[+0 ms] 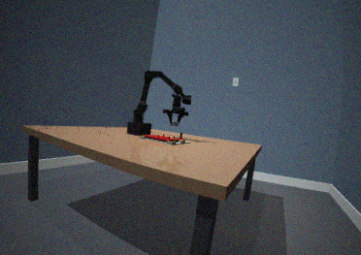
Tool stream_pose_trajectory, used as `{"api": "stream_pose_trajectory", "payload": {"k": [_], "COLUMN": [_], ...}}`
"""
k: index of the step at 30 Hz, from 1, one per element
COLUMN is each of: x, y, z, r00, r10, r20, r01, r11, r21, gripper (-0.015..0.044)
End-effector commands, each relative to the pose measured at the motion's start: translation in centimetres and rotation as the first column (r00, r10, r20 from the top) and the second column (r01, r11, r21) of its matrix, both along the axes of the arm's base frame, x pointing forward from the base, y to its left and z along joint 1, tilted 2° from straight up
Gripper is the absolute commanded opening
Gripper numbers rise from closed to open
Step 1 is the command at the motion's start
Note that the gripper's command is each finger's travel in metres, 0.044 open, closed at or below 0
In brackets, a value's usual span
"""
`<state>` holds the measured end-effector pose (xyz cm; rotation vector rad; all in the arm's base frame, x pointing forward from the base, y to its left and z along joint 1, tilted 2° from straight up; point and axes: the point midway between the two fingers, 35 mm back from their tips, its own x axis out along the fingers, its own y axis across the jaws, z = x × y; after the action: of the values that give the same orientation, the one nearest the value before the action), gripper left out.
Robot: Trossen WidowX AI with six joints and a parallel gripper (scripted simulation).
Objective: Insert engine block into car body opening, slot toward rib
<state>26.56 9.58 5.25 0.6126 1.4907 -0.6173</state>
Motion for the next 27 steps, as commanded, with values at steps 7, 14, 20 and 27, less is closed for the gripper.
{"api": "stream_pose_trajectory", "payload": {"k": [7, 14, 20, 27], "x": [-0.5, -0.5, -0.5, -0.7], "y": [-0.2, -0.1, 0.0, 0.2], "z": [2.9, 1.2, 1.4, 1.5], "r00": [1.000, 1.000, 1.000, 0.996], "r10": [0.002, 0.002, 0.002, 0.007], "r20": [0.010, 0.010, 0.027, 0.087], "r01": [-0.002, -0.002, -0.002, 0.000], "r11": [1.000, 1.000, 1.000, 0.997], "r21": [0.000, 0.000, -0.016, -0.083], "gripper": [0.0000, 0.0000, 0.0000, 0.0000]}}
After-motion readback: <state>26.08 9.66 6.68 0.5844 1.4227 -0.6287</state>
